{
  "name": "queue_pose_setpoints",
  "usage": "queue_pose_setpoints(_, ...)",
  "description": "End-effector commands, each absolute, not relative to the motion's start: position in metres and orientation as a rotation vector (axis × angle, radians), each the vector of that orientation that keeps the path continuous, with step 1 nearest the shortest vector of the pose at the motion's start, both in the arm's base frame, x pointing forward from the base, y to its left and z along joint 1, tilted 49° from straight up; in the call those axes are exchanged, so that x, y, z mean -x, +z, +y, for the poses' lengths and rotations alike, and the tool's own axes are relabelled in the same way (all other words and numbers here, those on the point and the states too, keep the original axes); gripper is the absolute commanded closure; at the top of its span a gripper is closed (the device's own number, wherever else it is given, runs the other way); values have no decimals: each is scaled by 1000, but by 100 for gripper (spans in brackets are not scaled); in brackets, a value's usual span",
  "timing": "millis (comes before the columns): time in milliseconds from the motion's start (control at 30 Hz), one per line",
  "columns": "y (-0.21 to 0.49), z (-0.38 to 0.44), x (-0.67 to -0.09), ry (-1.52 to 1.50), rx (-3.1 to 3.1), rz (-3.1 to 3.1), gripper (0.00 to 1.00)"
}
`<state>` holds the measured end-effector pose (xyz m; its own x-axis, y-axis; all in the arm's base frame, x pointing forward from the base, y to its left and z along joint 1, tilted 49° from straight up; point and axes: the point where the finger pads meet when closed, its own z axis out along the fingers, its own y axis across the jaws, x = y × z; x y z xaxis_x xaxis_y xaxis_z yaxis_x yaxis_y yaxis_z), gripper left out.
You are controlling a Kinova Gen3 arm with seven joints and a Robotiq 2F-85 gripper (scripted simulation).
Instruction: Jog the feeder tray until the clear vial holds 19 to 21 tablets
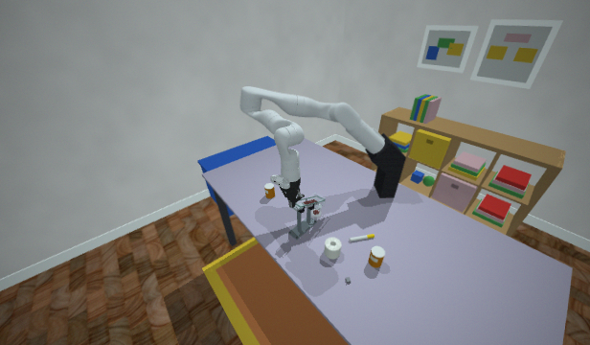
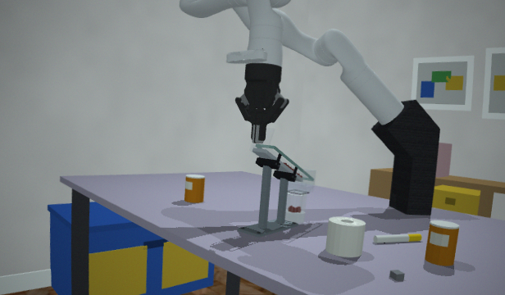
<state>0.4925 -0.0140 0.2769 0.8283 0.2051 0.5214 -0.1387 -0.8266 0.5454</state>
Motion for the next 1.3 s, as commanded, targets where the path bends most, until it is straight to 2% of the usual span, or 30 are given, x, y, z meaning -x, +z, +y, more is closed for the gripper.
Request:
queue_pose_setpoints(0, 268, -20, -485, 771, -2420, 52, 100)
queue_pose_setpoints(1267, 294, -6, -504, 771, -2420, 52, 100)
